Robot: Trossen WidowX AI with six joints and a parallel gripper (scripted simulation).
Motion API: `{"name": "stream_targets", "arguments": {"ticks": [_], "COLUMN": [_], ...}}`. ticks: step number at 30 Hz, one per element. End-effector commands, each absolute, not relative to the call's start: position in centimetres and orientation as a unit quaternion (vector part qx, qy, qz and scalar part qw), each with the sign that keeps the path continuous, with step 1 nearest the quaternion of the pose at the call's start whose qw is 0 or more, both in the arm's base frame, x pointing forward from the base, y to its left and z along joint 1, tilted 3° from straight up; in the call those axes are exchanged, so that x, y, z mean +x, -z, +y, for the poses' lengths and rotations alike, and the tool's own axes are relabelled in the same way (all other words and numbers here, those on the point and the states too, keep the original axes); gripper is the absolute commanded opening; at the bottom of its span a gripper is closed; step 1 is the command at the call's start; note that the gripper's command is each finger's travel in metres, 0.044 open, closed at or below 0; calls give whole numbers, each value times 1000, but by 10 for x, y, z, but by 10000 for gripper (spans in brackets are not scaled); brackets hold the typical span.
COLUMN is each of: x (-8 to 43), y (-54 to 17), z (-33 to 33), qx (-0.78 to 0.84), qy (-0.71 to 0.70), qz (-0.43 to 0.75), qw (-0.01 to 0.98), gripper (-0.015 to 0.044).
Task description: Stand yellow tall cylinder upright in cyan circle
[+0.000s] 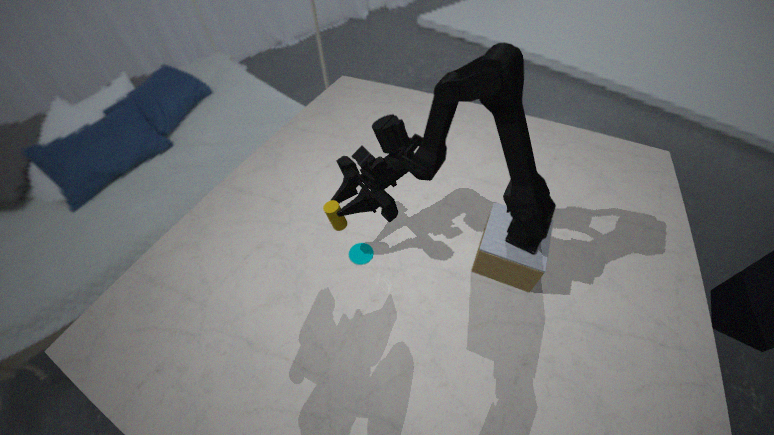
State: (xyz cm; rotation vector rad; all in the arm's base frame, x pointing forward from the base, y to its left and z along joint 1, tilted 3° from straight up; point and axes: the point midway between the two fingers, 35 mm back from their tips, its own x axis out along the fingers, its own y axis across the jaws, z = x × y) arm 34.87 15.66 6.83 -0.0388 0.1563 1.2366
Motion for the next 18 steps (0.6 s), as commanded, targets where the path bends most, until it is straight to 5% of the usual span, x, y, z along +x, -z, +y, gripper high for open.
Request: {"name": "stream_targets", "arguments": {"ticks": [1, 18], "x": [343, 325], "y": [-69, -74], "z": [155, 147], "qx": [-13, -11], "qy": [-584, -603], "qz": [68, 38], "qw": [808, 797], "gripper": [105, 105]}}
